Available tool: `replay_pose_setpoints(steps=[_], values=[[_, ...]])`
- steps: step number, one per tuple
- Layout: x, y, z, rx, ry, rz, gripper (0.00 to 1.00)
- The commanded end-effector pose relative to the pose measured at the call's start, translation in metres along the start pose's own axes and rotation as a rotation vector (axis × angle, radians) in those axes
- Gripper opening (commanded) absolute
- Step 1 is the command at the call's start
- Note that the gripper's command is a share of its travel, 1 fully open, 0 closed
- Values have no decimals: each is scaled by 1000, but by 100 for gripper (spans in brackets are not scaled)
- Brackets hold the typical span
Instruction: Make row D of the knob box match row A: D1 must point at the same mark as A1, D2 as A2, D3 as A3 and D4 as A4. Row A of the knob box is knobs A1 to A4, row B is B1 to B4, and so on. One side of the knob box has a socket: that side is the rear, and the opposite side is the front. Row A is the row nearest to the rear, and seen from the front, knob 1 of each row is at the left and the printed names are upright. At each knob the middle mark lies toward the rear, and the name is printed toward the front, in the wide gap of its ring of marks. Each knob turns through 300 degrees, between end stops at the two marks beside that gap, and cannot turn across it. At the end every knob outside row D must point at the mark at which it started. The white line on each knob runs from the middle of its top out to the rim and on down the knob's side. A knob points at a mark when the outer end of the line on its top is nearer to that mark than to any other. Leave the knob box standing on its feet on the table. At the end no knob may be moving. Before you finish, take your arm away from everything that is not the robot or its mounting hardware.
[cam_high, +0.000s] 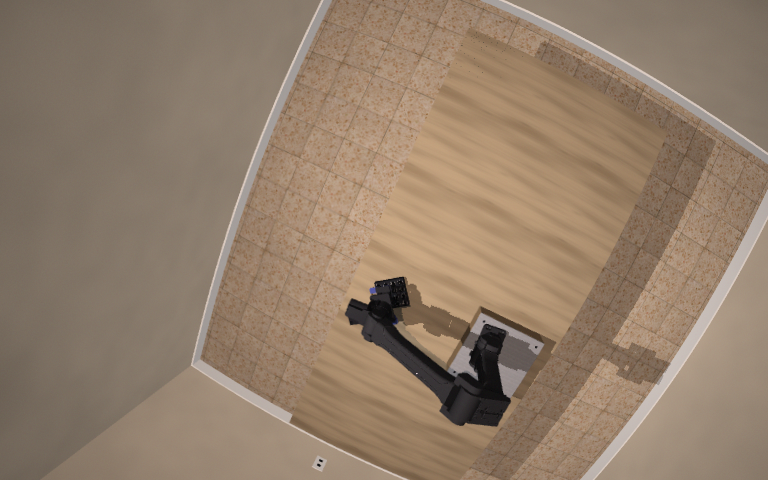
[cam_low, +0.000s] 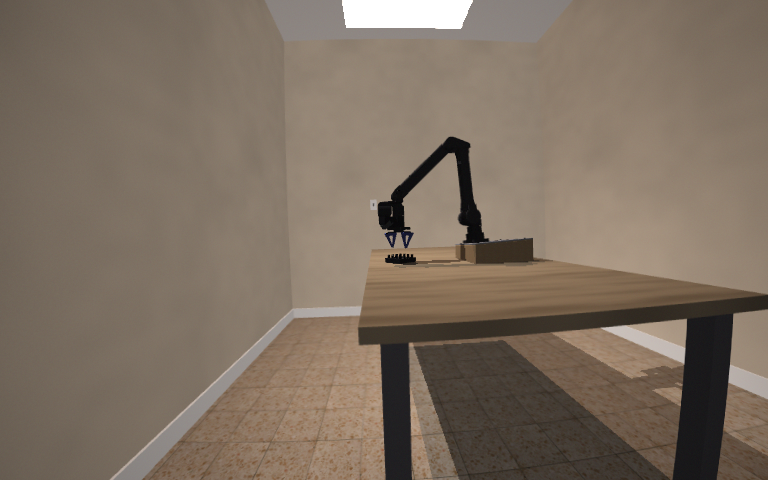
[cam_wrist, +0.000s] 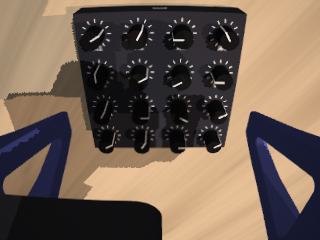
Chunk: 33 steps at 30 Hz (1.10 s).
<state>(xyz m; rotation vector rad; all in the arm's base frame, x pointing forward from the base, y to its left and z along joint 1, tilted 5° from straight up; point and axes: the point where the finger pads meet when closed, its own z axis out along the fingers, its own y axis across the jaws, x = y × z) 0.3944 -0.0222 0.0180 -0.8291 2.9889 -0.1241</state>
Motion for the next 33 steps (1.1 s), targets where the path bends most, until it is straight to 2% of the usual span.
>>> replay_pose_setpoints(steps=[1, 5, 9, 22, 23, 24, 33], values=[[1, -1, 6, 0, 0, -9, 100], [3, -3, 6, 0, -1, -4, 100], [3, -6, -7, 16, -32, 0, 100], [22, -6, -6, 16, -31, 0, 100], [25, -3, 0, 6, -17, -8, 100], [27, -6, -6, 16, -30, -1, 100], [44, -6, -5, 16, -29, -1, 100]])
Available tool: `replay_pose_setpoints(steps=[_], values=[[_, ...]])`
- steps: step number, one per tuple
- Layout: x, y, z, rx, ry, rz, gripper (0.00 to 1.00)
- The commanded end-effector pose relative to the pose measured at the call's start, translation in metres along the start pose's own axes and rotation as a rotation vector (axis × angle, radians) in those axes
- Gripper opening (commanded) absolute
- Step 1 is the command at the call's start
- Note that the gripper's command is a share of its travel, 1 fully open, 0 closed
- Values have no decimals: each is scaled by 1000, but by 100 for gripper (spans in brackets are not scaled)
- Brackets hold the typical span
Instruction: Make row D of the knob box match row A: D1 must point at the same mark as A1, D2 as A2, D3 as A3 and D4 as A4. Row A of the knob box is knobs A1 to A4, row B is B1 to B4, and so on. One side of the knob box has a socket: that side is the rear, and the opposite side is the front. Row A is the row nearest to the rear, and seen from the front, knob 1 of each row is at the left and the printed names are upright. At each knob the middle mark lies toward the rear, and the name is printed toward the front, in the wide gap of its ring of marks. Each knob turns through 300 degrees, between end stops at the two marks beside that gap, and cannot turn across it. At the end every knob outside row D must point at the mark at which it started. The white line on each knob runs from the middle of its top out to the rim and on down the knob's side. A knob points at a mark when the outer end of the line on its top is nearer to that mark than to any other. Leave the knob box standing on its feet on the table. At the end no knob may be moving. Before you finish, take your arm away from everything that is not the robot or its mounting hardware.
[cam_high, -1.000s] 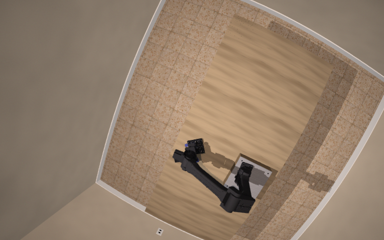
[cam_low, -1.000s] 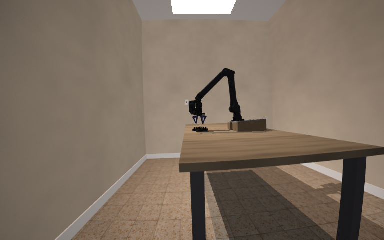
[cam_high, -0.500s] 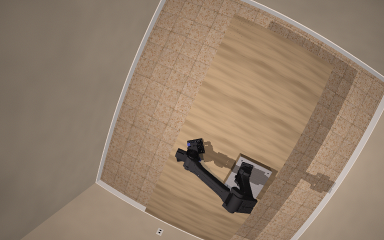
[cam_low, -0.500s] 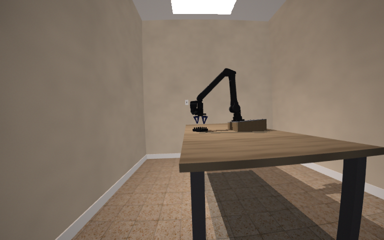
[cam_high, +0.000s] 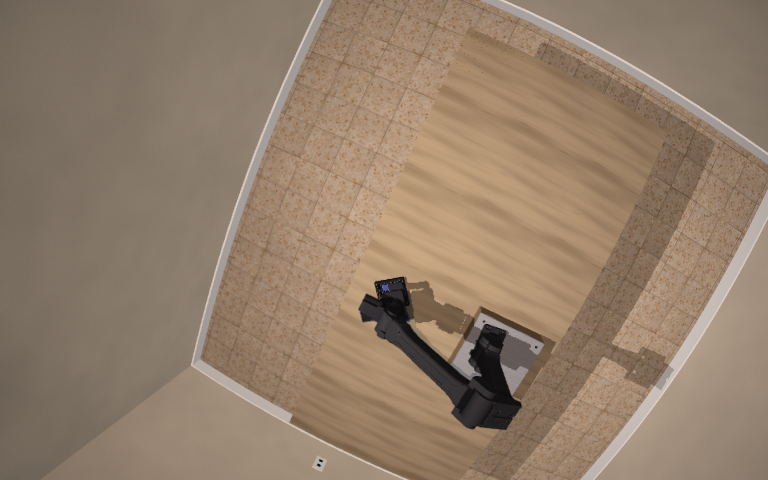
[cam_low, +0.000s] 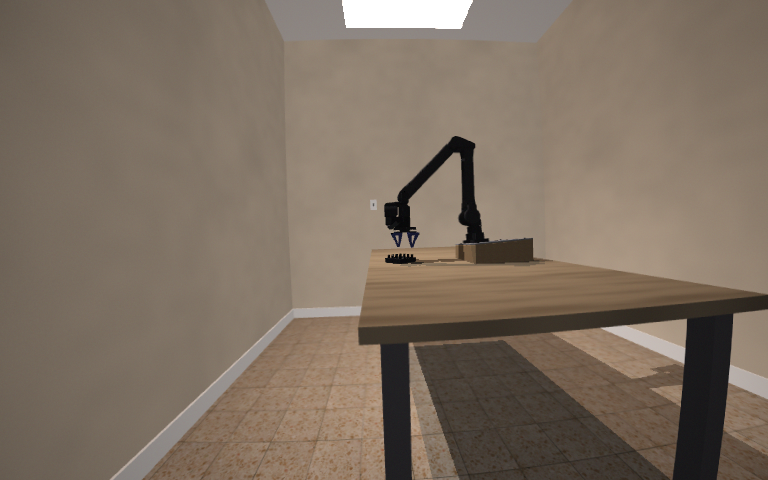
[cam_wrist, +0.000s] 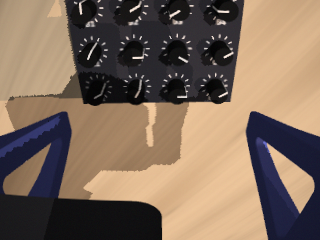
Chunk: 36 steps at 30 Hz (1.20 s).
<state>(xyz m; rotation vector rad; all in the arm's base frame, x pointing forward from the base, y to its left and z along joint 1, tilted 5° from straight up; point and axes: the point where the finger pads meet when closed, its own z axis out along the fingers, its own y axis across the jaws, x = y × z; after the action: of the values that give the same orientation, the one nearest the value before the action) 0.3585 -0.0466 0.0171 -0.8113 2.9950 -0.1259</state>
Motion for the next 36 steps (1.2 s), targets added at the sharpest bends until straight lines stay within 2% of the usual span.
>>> replay_pose_setpoints(steps=[1, 36], values=[[2, -4, -6, 15, -31, -13, 100], [7, 0, -1, 6, -18, -24, 100]])
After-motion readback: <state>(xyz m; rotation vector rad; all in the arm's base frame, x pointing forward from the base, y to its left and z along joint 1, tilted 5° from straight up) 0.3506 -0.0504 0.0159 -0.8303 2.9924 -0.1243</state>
